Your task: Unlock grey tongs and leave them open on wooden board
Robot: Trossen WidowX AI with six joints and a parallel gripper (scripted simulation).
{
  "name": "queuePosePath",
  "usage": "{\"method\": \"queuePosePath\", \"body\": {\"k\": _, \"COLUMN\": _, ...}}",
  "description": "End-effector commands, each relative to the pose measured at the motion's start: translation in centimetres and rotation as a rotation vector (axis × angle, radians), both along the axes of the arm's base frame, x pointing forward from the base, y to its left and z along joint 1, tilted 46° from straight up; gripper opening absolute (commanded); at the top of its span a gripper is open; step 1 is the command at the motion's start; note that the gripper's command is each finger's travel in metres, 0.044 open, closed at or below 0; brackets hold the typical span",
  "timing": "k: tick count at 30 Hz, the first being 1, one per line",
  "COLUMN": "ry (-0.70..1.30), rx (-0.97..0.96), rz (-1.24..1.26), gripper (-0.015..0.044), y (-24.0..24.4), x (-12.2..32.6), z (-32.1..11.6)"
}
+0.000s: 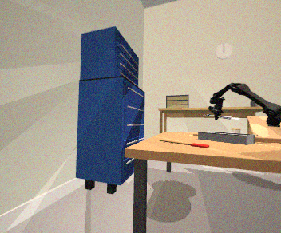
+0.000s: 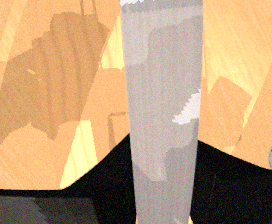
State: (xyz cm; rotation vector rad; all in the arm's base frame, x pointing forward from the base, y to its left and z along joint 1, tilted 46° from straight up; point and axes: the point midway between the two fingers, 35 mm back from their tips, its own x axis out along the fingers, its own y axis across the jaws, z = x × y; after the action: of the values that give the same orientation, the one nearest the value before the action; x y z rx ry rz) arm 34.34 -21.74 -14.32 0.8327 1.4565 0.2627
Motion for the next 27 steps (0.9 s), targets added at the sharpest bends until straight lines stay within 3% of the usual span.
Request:
{"method": "queuePosePath", "body": {"k": 1, "ry": -0.037, "rx": -0.021, "rz": -0.045, "gripper": -0.0150, "y": -0.5, "x": 0.2, "z": 0.1}}
{"method": "queuePosePath", "body": {"k": 27, "ry": -0.268, "rx": -0.133, "rz": -0.281, "gripper": -0.0150, "y": -1.9, "x": -0.4, "z": 0.6}}
